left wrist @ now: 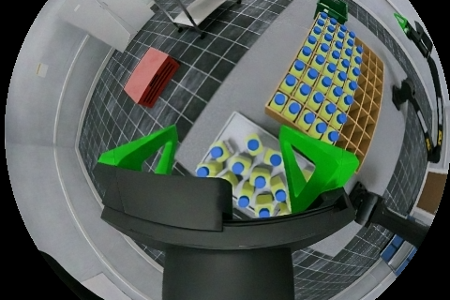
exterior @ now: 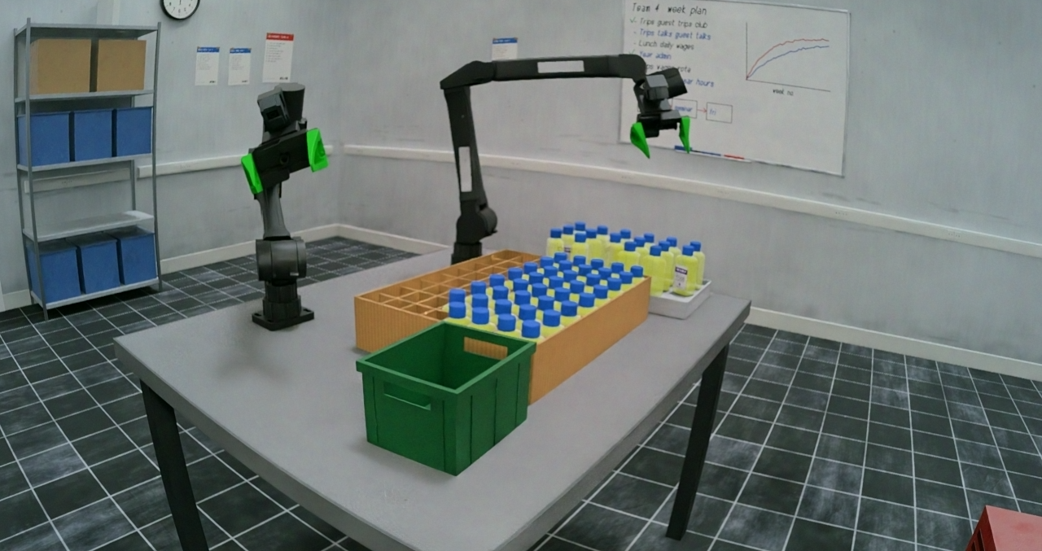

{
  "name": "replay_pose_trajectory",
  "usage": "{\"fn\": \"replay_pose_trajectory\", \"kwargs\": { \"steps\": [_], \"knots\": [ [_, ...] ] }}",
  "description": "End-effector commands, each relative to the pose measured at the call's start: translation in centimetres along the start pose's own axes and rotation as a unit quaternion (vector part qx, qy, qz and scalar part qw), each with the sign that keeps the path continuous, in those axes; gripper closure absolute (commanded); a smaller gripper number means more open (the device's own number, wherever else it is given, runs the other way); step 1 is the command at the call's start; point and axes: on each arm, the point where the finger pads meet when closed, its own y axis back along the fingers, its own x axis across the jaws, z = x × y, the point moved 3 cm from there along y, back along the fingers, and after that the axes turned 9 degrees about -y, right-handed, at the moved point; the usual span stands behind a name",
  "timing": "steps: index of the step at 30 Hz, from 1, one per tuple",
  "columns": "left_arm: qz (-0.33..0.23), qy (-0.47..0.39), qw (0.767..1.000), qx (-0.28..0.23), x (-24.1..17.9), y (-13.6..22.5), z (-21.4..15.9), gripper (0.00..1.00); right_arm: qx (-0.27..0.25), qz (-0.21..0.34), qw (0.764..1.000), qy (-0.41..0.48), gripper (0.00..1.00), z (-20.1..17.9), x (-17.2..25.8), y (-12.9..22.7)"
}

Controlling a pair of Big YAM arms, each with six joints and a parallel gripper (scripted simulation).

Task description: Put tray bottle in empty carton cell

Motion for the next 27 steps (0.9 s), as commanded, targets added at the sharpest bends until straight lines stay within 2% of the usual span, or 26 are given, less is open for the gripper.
{"fn": "replay_pose_trajectory", "kwargs": {
  "steps": [1, 17, 18, 19, 27],
  "knots": [
    [0.009, -0.006, 1.000, -0.003, 0.3, 0.7, 0.6, 0.00, -0.005, 0.002, 1.000, 0.001, 0.00, 0.5, 0.2, 0.1],
    [0.009, -0.006, 1.000, -0.003, 0.3, 0.7, 0.6, 0.00, -0.005, 0.002, 1.000, 0.001, 0.00, 0.5, 0.2, 0.1],
    [0.024, -0.016, 1.000, -0.007, 1.0, 1.7, 1.5, 0.00, -0.021, 0.011, 1.000, -0.001, 0.00, 2.2, 1.1, 0.7],
    [0.024, -0.016, 1.000, -0.007, 1.0, 1.7, 1.5, 0.56, -0.021, 0.011, 1.000, -0.001, 0.00, 2.2, 1.1, 0.7],
    [0.024, -0.016, 1.000, -0.007, 1.0, 1.7, 1.5, 0.56, -0.021, 0.011, 1.000, -0.001, 0.00, 2.2, 1.1, 0.7]
  ]
}}
